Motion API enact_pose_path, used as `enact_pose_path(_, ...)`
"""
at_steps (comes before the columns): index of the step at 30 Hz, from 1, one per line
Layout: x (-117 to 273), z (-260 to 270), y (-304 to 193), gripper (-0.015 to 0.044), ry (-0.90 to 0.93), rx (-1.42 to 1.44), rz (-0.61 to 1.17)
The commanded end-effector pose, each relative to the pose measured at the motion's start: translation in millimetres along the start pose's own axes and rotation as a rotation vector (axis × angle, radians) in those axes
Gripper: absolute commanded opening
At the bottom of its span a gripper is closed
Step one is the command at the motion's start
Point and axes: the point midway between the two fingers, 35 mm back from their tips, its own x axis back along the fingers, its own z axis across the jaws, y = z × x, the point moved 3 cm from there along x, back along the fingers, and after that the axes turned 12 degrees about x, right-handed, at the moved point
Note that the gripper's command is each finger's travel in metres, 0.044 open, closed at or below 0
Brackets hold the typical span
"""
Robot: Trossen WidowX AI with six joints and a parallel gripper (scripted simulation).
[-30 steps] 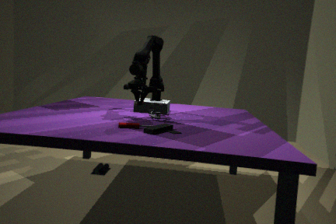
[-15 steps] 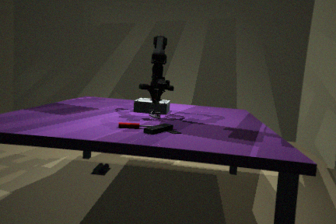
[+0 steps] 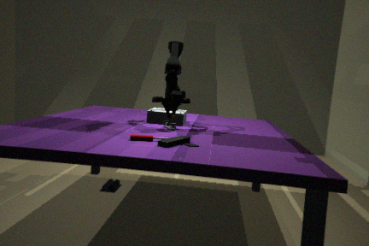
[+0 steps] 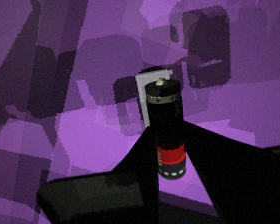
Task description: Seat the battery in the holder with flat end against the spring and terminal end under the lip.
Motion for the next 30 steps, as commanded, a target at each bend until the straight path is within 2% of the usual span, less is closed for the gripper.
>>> enact_pose_path(1,-4.7,0.9,-0.9,0.0072,-0.008,0.005,-0.046)
enact_pose_path(30,-27.7,2.6,-12.2,0.0072,-0.049,0.004,-0.259)
